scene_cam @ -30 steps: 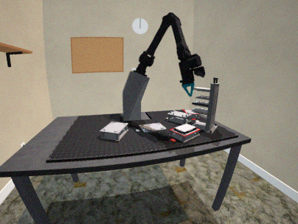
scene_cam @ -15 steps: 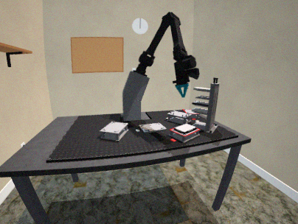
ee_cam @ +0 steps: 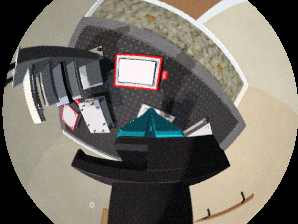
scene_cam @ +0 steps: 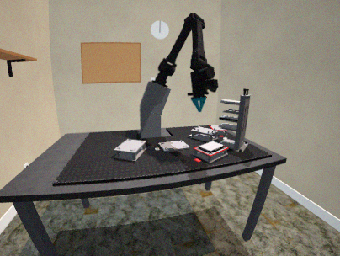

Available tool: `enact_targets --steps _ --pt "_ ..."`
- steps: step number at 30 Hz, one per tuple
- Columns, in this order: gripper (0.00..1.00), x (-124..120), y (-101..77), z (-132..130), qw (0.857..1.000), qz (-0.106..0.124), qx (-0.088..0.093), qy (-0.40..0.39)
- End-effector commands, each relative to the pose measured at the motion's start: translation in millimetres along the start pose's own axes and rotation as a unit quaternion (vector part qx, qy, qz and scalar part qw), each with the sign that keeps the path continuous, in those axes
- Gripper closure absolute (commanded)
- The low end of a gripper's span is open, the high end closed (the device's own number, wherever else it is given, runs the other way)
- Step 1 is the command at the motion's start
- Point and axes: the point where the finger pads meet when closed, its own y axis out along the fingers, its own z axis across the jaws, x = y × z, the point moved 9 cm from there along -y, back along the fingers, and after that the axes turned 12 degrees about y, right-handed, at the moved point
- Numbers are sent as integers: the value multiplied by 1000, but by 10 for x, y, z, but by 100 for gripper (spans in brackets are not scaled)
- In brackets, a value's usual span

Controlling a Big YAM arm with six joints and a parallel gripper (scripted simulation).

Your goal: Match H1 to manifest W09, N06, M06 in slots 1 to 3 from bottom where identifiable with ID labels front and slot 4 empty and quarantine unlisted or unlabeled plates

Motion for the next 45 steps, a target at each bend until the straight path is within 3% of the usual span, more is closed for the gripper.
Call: enact_targets --steps 1,3,6,16,18,23,27,35,39,40,45 --pt "100 -90 0 -123 998 17 -8 55" --pt "100 -130 -3 -157 997 24 -12 77" --pt "100 -131 -62 -192 998 4 -8 69" --pt "100 -376 -32 -364 998 10 -8 61" --pt "100 -467 -29 -394 994 32 -15 102" --pt "100 -570 -47 -459 985 52 -24 164" --pt "100 -615 -88 -510 985 37 -23 166" --pt "100 -811 -84 -607 987 41 -23 157" --pt "100 -951 -69 -671 984 49 -25 168" --pt "100 -1009 -82 -671 979 63 -27 192" --pt "100 -1145 -94 -719 967 79 -33 239"
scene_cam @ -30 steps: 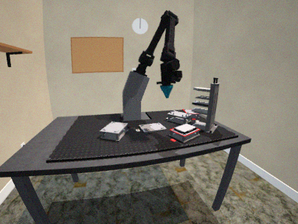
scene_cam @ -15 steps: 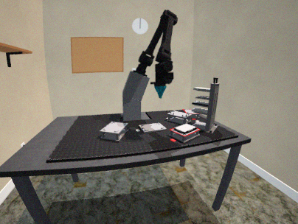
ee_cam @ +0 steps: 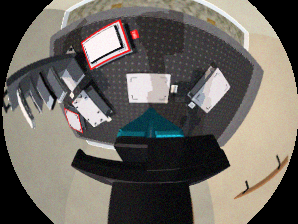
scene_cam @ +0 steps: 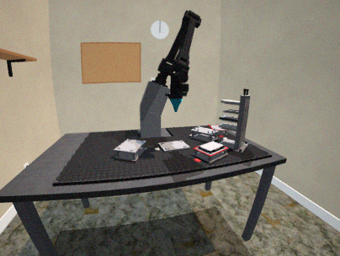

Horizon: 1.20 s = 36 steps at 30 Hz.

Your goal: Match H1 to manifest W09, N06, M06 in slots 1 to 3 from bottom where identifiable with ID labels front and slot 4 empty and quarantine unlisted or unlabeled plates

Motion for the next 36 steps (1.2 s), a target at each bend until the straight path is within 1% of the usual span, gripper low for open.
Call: enact_targets --steps 1,3,4,6,7,12,13,14,18,20,21,22,25,35,36 --pt "100 -87 10 -115 999 15 -6 49" --pt "100 -87 10 -115 999 15 -6 49" --pt "100 -71 -50 -96 999 8 -4 53" --pt "100 -123 -33 -153 998 15 -7 68" --pt "100 -111 -34 -169 998 3 -5 63" --pt "100 -246 -21 -280 999 5 -5 53" --pt "100 -235 -94 -266 999 1 -4 51" --pt "100 -266 -119 -274 999 8 -5 54" --pt "100 -297 -216 -301 999 8 -5 54" --pt "100 -297 -216 -301 999 8 -5 54" --pt "100 -286 -243 -301 999 6 -5 52" --pt "100 -322 -211 -196 999 13 -5 43" --pt "100 -326 -213 -97 999 10 -5 51" --pt "100 -381 -222 232 999 12 -5 52" --pt "100 -381 -222 232 999 12 -5 52"
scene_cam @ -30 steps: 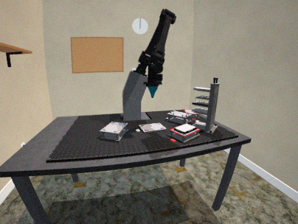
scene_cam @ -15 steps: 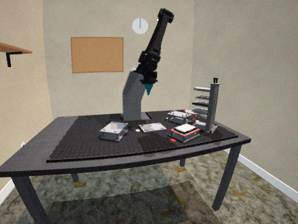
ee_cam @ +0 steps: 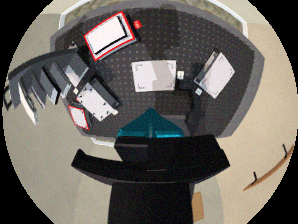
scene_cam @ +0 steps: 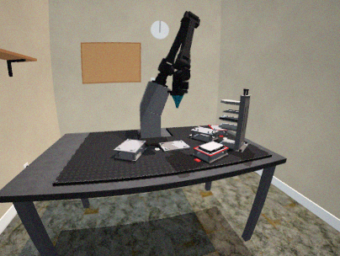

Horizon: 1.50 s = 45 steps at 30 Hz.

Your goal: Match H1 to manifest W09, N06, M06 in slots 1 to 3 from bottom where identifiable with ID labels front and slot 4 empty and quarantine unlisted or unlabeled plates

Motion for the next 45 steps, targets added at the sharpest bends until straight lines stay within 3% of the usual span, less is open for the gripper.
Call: enact_targets --steps 1,5,6,16,19,33,38,45 --pt "100 -13 -58 59 1000 -5 1 13" --pt "100 -28 -67 196 1000 -6 1 13" --pt "100 -32 -64 229 1000 -21 9 4" --pt "100 -269 -54 471 995 -80 42 -45" --pt "100 -292 -51 495 994 -86 46 -50" --pt "100 -611 -12 822 975 -166 93 -117" --pt "100 -682 68 800 972 -171 96 -128" --pt "100 -697 79 694 956 -216 115 -162"
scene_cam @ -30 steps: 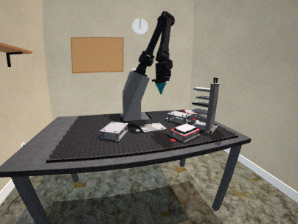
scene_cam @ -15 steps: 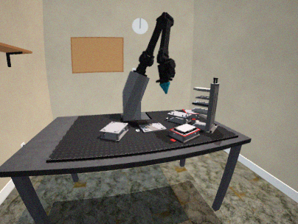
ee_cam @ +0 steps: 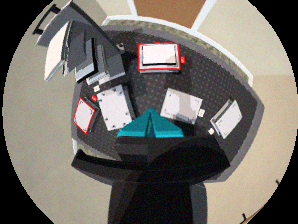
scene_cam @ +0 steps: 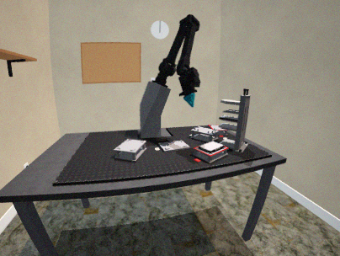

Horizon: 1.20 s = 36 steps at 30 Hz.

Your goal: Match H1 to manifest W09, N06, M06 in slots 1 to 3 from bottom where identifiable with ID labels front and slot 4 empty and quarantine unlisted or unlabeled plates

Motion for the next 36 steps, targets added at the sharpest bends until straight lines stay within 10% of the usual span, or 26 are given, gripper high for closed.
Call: enact_targets --steps 1,22,36 --pt "100 -7 -15 -57 999 -27 9 -19" --pt "100 -242 -24 -197 983 -131 68 -111" --pt "100 -410 -31 140 978 -142 84 -124"
